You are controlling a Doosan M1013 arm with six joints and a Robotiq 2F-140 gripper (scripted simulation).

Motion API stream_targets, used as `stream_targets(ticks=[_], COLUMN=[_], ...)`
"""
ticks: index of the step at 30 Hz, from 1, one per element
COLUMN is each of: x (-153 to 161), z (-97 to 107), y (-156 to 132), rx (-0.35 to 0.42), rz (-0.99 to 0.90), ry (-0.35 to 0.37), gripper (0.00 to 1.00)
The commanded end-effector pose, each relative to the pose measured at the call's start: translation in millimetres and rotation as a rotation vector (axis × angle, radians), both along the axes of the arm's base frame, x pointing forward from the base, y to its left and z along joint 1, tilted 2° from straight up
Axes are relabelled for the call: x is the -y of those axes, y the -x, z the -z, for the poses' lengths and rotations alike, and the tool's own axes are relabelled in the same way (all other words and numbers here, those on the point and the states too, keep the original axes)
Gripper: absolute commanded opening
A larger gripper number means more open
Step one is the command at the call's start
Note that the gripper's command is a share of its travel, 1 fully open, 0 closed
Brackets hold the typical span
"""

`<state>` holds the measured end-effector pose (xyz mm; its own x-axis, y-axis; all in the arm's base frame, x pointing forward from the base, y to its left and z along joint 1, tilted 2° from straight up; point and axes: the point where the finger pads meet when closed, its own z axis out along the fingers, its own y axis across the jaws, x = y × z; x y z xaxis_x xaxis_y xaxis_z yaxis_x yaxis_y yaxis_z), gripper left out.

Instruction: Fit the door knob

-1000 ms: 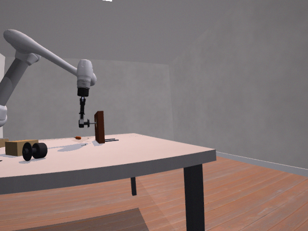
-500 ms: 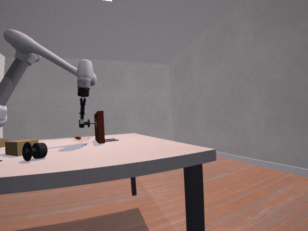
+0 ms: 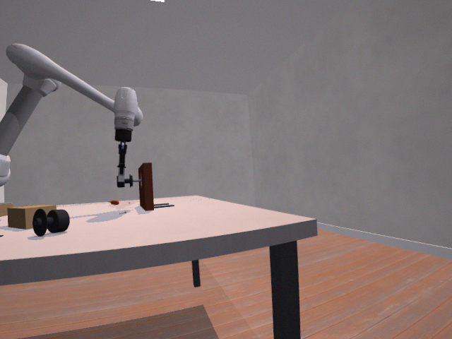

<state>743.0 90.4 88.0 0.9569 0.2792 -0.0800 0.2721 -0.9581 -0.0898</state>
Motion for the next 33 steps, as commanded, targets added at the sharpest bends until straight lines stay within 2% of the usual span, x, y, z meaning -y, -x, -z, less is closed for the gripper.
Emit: stream_targets(ticks=[1, 33], x=[-2.7, -4.2], z=[-1.1, -1.1], y=[-1.0, -5.8], rx=[-0.005, -0.005], rz=[0.002, 0.002], ry=[-0.003, -0.003], gripper=[0.42, 0.42])
